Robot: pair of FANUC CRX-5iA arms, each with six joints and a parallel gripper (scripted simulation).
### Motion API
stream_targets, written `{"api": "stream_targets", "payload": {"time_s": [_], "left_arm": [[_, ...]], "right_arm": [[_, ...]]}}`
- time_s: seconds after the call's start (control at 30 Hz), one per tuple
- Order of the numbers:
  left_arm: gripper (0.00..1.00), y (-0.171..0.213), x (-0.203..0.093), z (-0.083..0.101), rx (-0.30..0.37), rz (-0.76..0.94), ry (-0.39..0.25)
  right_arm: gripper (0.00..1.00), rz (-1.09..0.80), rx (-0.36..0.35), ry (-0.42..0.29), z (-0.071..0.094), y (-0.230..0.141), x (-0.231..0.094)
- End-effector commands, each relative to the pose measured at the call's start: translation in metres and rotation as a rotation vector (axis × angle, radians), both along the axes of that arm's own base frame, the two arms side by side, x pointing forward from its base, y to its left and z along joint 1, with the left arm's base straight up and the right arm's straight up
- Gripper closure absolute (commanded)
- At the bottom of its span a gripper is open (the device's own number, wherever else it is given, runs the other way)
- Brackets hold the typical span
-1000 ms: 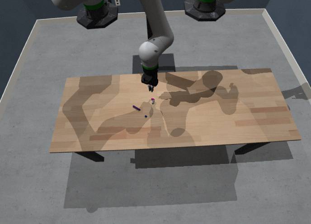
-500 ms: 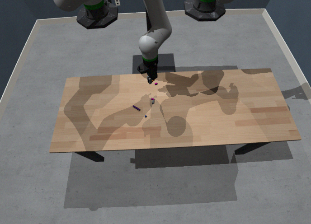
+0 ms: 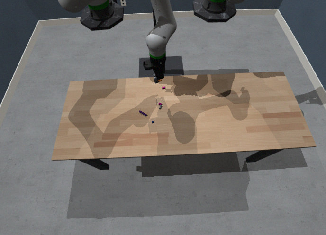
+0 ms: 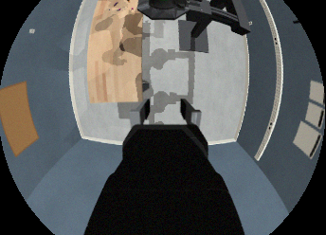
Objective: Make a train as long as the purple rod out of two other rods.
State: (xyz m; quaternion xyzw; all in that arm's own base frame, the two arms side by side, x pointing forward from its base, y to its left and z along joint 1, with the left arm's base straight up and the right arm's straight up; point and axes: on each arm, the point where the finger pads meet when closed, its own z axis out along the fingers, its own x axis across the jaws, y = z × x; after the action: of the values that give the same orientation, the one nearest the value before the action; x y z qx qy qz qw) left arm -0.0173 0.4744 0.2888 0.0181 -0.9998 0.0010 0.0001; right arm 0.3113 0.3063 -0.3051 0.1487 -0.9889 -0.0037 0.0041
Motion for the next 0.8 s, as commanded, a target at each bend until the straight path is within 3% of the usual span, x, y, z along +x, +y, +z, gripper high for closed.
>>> {"api": "stream_targets", "payload": {"time_s": [0.0, 0.43, 0.63, 0.77], "left_arm": [[0.0, 0.0, 0.0, 0.001, 0.002, 0.0, 0.0], [0.0, 0.0, 0.0, 0.001, 0.002, 0.0, 0.0], [0.0, 0.0, 0.0, 0.001, 0.002, 0.0, 0.0], [0.0, 0.0, 0.0, 0.001, 0.002, 0.0, 0.0]], "right_arm": [[0.76, -0.002, -0.004, -0.008, 0.001, 0.0, 0.001], [0.76, -0.002, -0.005, -0.009, -0.001, 0.0, 0.001], [0.76, -0.003, -0.005, -0.01, -0.008, 0.0, 0.0], [0.76, -0.003, -0.005, -0.01, -0.021, 0.0, 0.0]]}}
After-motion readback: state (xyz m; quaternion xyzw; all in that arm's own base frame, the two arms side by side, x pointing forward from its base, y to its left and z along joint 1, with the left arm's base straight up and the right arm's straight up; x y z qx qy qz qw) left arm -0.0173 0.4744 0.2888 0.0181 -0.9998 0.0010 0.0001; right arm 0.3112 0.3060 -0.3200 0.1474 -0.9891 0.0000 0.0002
